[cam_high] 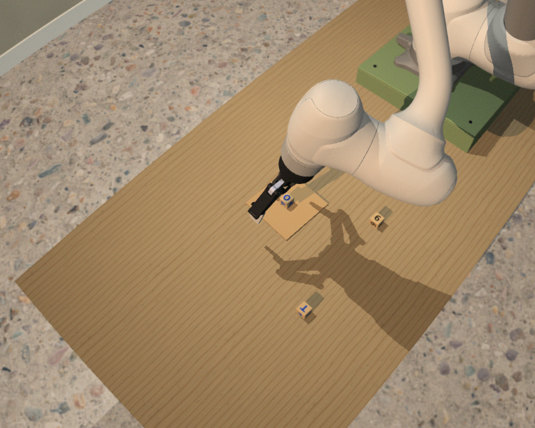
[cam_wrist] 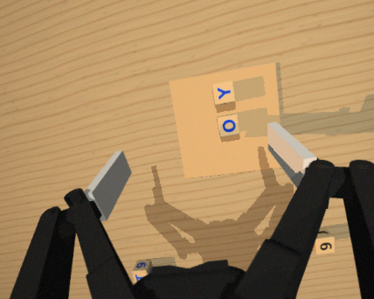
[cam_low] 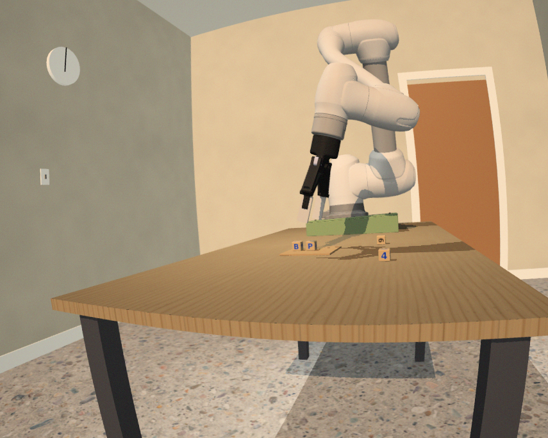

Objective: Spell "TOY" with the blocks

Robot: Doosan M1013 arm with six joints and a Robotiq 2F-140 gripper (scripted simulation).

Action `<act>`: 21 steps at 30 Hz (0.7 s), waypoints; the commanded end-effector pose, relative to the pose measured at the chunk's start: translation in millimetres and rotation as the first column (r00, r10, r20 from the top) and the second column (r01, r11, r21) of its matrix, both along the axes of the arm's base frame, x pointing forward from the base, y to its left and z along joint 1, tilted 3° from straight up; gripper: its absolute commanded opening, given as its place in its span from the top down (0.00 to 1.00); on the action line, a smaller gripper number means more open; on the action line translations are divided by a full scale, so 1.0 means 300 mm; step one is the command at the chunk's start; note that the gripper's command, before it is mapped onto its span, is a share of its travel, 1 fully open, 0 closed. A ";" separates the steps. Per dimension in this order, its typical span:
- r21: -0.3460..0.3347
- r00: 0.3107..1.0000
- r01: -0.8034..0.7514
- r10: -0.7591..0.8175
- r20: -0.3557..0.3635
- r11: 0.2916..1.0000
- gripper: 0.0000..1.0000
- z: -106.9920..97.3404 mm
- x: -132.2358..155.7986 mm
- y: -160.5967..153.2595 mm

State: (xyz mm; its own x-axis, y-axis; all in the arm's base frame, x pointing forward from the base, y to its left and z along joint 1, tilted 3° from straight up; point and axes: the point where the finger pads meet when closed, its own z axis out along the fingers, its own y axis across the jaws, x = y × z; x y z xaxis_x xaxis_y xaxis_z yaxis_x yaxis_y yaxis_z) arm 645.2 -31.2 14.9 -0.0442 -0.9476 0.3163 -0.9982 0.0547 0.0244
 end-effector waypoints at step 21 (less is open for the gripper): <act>0.280 1.000 0.030 -0.031 0.003 0.960 0.00 0.142 0.480 0.646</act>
